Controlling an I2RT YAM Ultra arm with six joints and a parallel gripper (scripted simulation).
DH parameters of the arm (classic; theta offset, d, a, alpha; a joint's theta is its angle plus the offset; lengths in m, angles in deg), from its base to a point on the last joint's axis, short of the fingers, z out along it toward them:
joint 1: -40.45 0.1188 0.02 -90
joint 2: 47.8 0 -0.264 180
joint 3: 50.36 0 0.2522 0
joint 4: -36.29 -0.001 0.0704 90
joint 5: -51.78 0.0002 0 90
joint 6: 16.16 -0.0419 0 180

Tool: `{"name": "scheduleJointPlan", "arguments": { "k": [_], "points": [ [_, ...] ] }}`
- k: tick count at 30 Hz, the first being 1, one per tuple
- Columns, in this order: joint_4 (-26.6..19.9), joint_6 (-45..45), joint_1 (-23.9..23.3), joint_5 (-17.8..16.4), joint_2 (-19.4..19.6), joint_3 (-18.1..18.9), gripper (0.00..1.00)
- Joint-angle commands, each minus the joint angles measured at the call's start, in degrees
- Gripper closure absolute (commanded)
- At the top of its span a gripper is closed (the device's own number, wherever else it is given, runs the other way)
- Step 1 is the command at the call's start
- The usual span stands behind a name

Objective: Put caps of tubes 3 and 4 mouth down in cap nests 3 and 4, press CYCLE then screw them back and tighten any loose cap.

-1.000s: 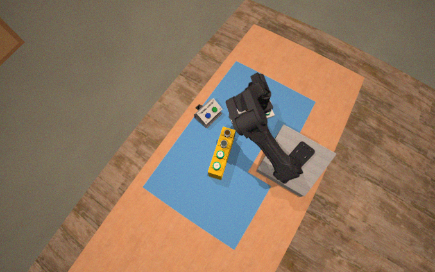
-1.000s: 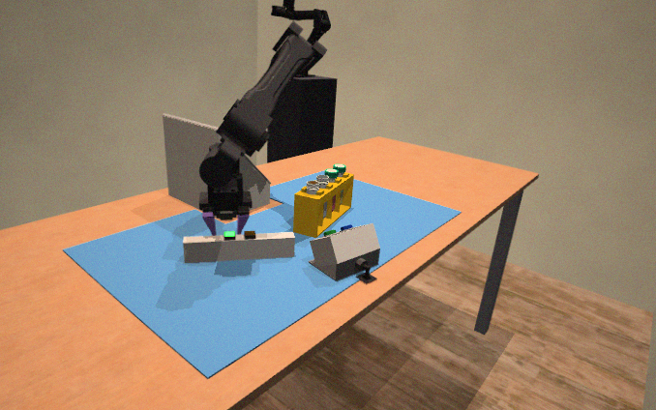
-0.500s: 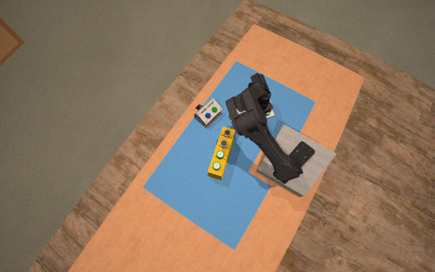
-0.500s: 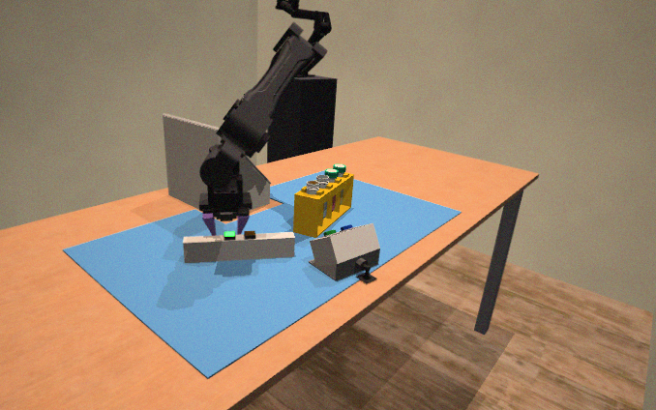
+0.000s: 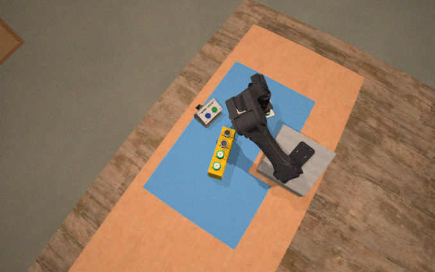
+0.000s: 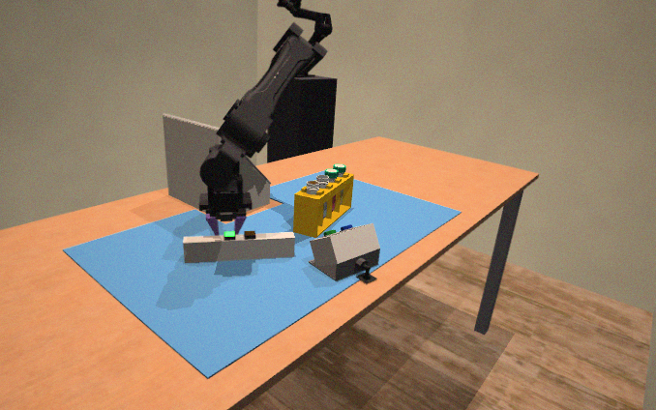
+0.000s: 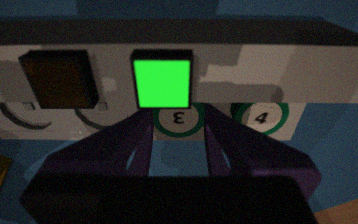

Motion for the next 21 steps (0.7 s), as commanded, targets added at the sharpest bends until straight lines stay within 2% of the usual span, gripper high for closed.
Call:
{"name": "scheduleJointPlan", "arguments": {
  "k": [1, 9, 19, 21],
  "points": [
    [0.1, -0.1, -0.3, -0.1, -0.3, 0.1, 1.00],
    [0.1, -0.1, -0.3, -0.1, -0.3, 0.1, 1.00],
    [-11.3, 5.3, -5.5, 2.7, -5.1, 3.6, 1.00],
    [-11.3, 5.3, -5.5, 2.7, -5.1, 3.6, 1.00]
  ]
}}
